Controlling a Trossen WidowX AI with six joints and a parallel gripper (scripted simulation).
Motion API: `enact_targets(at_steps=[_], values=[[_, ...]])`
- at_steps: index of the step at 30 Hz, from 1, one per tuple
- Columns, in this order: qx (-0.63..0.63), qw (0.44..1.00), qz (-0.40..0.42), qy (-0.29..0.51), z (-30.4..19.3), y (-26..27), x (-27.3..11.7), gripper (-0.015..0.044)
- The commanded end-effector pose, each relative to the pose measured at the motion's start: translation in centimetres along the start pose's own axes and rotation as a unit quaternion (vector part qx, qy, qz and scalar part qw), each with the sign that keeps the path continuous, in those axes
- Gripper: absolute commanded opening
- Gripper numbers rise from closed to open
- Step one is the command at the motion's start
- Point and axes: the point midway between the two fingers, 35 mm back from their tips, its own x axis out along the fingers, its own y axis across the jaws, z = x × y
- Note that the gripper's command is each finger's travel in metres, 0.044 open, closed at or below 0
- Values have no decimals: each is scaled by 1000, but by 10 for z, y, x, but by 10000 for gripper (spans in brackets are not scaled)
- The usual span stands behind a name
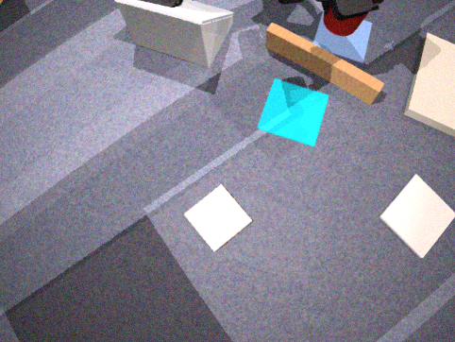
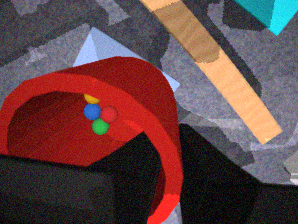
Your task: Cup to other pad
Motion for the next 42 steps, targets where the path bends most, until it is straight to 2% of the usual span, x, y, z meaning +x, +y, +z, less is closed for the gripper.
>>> enact_targets(at_steps=[1,42], values=[[0,1000,-1,-1,8,-8,0,0],[-1,1000,-3,-4,92,-87,-4,0]])
